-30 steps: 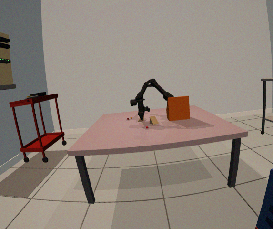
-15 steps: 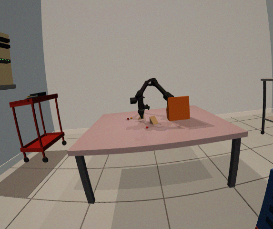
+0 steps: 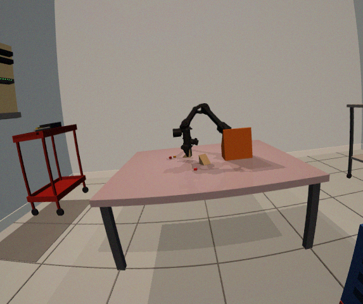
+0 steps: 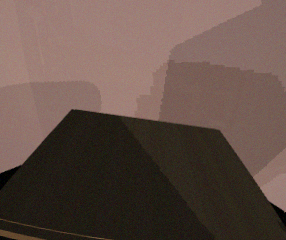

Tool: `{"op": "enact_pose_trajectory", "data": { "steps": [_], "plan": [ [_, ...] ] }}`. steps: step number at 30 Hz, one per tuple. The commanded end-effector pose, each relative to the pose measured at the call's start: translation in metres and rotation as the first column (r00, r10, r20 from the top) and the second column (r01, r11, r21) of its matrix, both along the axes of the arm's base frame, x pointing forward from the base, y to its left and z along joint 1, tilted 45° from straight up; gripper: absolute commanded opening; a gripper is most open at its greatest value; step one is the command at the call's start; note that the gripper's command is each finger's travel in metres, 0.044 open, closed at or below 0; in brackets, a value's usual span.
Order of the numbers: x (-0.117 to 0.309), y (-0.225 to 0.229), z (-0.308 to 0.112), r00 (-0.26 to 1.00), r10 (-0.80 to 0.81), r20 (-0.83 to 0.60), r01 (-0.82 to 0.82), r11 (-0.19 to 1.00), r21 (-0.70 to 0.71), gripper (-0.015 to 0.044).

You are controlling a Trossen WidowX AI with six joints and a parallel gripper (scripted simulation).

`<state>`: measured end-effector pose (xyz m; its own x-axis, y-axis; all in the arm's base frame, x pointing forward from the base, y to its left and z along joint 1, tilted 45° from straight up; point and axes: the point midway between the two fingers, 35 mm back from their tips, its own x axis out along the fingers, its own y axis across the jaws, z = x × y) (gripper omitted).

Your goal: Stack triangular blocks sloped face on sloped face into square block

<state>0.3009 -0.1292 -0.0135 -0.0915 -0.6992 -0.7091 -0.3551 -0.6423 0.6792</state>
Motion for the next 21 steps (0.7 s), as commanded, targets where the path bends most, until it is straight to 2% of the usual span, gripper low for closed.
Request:
{"op": "enact_pose_trajectory", "data": {
  "steps": [1, 10, 21],
  "plan": [
    [0.0001, 0.0001, -0.0003, 0.997, -0.059, 0.059, 0.059, 0.998, -0.007, 0.0000],
    [0.0003, 0.0003, -0.0005, 0.950, -0.218, 0.223, 0.225, 0.974, -0.006, 0.0000],
    [0.0006, 0.0005, -0.0007, 0.823, -0.391, 0.411, 0.415, 0.909, 0.033, 0.0000]
  ]
}}
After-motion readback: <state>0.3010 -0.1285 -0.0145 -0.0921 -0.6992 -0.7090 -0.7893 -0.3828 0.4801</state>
